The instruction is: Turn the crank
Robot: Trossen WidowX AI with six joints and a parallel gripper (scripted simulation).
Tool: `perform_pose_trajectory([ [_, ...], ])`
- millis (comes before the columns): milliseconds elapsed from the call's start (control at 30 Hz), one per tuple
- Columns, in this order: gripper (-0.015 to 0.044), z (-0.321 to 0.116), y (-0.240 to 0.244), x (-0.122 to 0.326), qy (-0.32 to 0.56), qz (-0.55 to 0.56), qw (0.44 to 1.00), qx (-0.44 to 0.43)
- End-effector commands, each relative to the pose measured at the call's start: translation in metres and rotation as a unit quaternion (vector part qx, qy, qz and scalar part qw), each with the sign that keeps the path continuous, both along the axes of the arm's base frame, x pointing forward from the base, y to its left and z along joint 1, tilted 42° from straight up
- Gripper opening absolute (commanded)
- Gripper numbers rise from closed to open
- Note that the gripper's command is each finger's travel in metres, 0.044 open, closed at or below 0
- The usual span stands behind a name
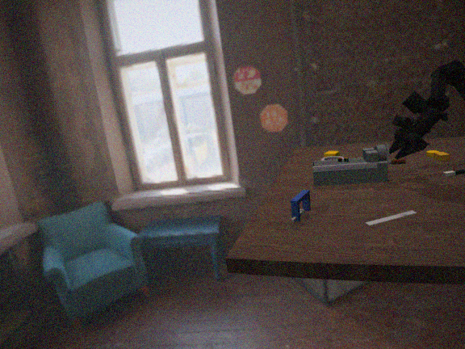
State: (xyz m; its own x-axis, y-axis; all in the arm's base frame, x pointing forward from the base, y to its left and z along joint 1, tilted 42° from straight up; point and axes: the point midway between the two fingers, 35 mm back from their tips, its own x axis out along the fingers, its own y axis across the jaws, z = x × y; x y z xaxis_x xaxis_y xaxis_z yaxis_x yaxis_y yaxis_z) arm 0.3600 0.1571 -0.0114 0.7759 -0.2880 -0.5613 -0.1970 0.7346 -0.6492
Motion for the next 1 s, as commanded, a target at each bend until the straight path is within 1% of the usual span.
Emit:
perform_pose_trajectory([
  [0, 0.044, -0.007, -0.005, -0.001, 0.005, 0.003, 1.0, -0.004],
  [900, 0.044, -0.037, -0.032, 0.002, 0.004, 0.003, 1.0, -0.006],
  [967, 0.0387, -0.037, -0.032, 0.002, 0.004, 0.003, 1.0, -0.006],
])
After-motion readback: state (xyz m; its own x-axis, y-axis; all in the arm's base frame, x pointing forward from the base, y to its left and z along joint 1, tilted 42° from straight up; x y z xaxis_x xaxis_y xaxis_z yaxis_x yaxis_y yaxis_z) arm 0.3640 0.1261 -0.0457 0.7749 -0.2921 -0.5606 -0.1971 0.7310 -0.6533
